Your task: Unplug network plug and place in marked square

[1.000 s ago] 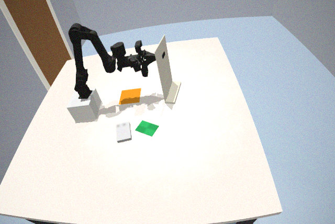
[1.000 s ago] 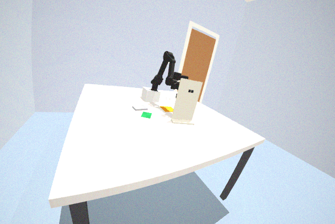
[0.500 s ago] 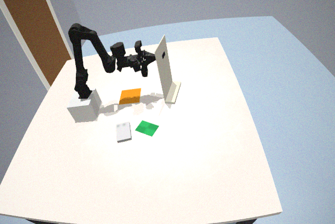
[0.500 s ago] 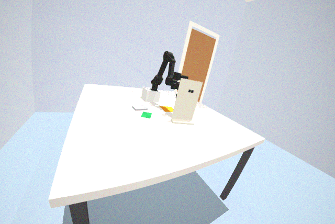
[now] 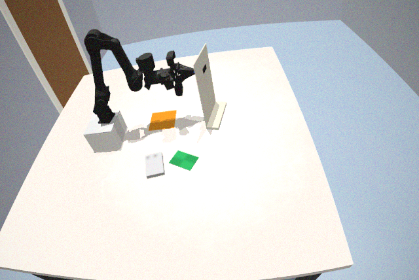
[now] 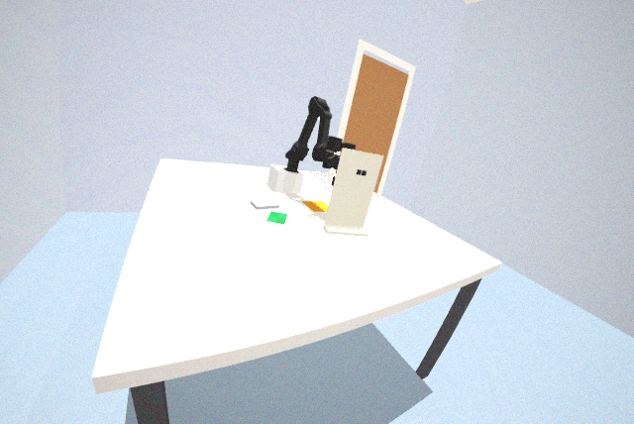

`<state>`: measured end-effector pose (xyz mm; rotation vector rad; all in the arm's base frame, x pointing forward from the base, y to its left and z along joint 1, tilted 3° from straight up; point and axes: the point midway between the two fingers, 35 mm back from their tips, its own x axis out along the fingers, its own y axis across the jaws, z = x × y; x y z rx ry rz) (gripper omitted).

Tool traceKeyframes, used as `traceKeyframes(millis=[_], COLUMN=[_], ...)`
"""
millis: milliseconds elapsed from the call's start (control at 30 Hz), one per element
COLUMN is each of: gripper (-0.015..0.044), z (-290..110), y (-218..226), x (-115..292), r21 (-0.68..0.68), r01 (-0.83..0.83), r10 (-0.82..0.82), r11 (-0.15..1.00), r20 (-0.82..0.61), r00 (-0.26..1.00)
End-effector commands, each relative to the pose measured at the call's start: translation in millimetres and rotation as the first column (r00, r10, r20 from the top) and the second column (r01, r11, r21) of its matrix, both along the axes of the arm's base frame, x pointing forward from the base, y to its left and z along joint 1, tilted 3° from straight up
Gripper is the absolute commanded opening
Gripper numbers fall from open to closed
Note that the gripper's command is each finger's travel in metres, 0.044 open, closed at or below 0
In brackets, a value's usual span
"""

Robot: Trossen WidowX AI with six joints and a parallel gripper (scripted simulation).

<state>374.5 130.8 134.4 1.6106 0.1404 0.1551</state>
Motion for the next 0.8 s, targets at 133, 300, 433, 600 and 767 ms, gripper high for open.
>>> traceKeyframes(millis=[133,300,433,600,767], gripper=[0.0000,0.0000,0.0000,0.0000,0.0000], z=[0.2,0.2,0.1,0.0,-0.1], y=[0.6,0.8,1.1,1.4,1.7], x=[-7.1,-10.4,-13.2,-16.7,-20.1], r21=[0.005,0.005,0.005,0.005,0.005], r01=[0.000,0.000,0.000,0.000,0.000], r10=[0.000,0.000,0.000,0.000,0.000], r11=[1.000,1.000,1.000,1.000,1.000], r20=[-0.001,-0.001,-0.001,-0.002,-0.002], r00=[1.000,1.000,1.000,1.000,1.000])
